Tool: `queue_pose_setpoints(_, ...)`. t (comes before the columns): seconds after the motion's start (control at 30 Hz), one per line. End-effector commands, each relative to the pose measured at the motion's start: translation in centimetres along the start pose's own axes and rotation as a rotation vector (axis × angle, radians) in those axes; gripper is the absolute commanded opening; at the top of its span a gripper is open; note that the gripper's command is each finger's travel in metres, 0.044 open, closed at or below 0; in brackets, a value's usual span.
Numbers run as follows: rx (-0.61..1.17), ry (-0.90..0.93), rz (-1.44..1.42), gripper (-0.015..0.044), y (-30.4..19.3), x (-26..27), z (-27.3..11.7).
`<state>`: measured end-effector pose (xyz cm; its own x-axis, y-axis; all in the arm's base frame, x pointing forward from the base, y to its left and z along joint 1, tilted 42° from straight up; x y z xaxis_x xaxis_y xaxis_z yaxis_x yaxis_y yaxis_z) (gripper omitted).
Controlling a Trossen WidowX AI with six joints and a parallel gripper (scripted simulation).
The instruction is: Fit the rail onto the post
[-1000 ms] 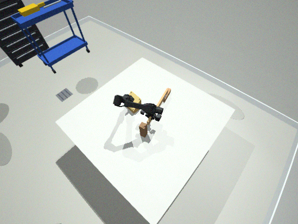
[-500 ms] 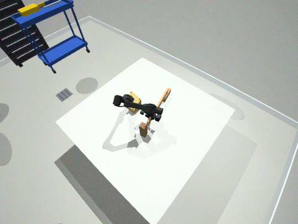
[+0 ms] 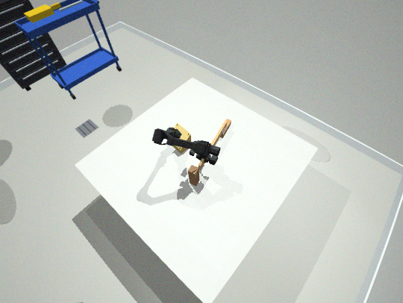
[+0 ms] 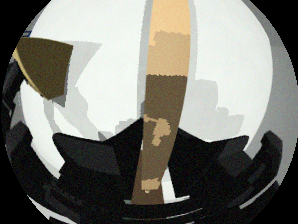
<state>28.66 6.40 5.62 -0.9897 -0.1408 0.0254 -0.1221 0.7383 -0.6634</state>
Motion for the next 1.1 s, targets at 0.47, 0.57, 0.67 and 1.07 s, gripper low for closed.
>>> queue_pose_setpoints(0.47, 0.001, -0.009, -0.002, 0.0, -0.66, -0.28, -0.35)
queue_pose_setpoints(0.57, 0.001, -0.009, -0.002, 0.0, -0.76, -0.31, -0.35)
queue_pose_setpoints(0.67, 0.001, -0.009, -0.002, 0.0, -0.85, -0.34, -0.35)
queue_pose_setpoints(1.07, 0.001, -0.009, -0.002, 0.0, -1.2, -0.44, -0.28)
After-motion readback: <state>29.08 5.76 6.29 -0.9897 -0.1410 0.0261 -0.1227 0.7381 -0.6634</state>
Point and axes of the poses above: the point midway between the two fingers, 35 mm back from their tips, its own z axis out along the fingers, its own x axis across the jaws, y = z × x, the point moved 6 cm from there along -z, back along the fingers, and after that the axes turned 15 degrees about z, right-handed, at the moved point
